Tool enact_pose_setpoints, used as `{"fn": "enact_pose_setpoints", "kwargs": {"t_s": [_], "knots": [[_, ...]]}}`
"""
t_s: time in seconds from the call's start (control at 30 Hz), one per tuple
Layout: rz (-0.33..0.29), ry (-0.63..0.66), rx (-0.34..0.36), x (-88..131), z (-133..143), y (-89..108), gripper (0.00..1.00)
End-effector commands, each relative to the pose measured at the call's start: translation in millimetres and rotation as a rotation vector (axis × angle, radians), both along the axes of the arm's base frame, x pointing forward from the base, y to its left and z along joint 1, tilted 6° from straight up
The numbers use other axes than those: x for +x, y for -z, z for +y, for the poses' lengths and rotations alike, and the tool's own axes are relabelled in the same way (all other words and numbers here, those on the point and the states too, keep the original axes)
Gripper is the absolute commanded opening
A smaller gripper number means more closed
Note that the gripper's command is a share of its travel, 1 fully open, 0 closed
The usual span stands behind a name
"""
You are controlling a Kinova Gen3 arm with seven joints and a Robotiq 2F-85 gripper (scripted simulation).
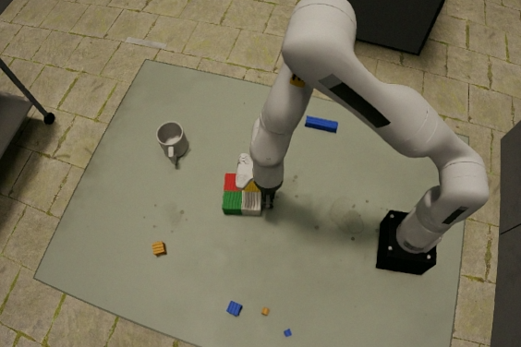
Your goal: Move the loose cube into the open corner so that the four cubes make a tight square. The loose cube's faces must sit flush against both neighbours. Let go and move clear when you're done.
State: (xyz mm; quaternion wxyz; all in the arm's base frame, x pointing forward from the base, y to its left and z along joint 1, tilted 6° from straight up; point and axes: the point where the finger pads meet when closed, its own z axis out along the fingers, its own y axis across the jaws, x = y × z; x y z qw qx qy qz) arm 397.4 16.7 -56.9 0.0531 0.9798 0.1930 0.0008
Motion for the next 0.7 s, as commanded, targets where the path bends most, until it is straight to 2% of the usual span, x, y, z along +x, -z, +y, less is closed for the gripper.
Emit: {"fn": "enact_pose_setpoints", "kwargs": {"t_s": [0.0, 0.43, 0.67], "knots": [[-0.002, 0.000, 0.000, 0.4, 0.1, -0.7, 0.55], [-0.002, 0.000, 0.000, 0.2, 0.7, -6.2, 0.55], [-0.002, 0.000, 0.000, 0.0, 1.9, -18.3, 0.55]]}}
